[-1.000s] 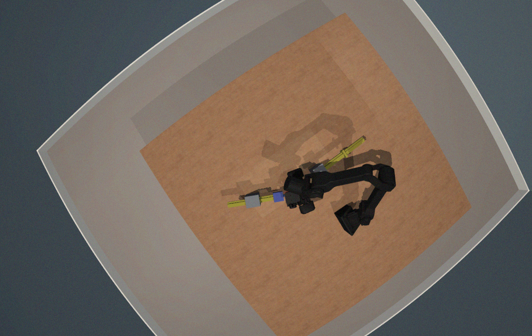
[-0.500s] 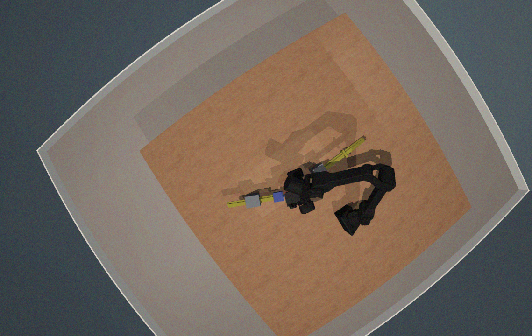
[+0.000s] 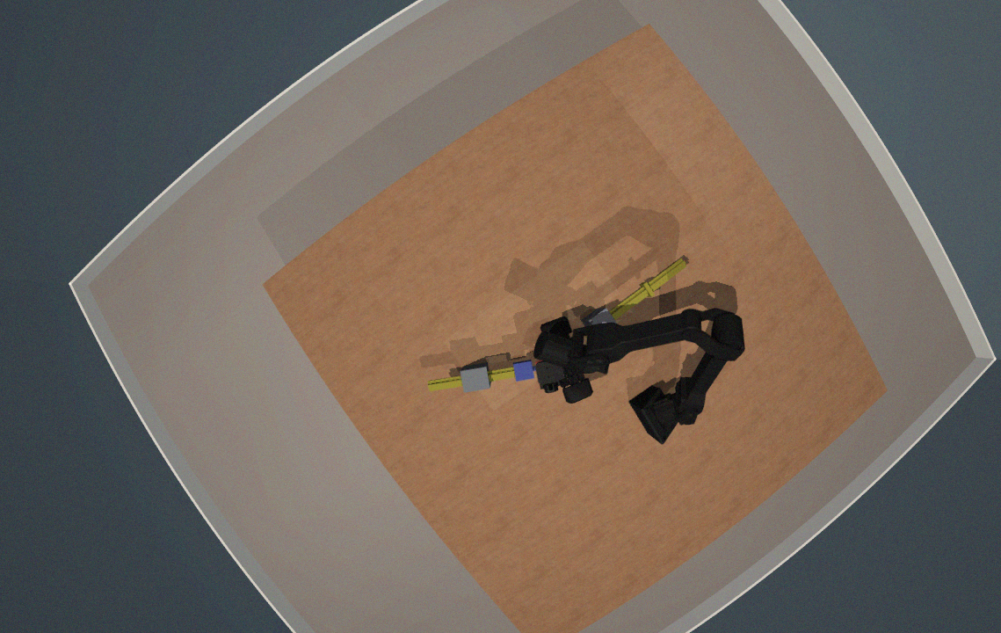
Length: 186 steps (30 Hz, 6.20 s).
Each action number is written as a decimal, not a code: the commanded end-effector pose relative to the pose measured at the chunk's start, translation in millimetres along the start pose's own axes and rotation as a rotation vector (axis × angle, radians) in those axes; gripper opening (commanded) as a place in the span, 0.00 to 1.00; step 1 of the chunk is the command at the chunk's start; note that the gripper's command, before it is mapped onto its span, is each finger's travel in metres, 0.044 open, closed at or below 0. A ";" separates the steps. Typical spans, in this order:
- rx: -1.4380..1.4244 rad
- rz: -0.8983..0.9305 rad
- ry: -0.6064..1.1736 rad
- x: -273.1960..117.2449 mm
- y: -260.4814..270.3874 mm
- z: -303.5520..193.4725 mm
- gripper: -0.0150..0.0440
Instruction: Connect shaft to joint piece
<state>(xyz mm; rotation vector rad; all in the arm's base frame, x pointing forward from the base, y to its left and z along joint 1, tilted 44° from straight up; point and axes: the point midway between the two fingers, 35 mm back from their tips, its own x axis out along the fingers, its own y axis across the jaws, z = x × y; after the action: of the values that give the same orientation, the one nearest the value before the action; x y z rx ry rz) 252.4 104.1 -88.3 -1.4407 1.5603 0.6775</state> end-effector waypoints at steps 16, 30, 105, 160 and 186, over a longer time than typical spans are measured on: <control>-0.002 0.001 -0.002 0.1 -0.2 -0.1 0.25; -0.002 0.001 -0.002 0.1 -0.2 -0.1 0.25; -0.002 0.001 -0.002 0.1 -0.2 -0.1 0.25; 0.005 0.026 0.147 -5.4 1.2 3.9 1.00; 0.114 -0.022 0.424 -42.8 -1.5 16.6 1.00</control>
<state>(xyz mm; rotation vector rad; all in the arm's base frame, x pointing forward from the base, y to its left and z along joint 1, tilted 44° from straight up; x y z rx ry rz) 253.1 129.4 -66.9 -1.6473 1.8942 0.3269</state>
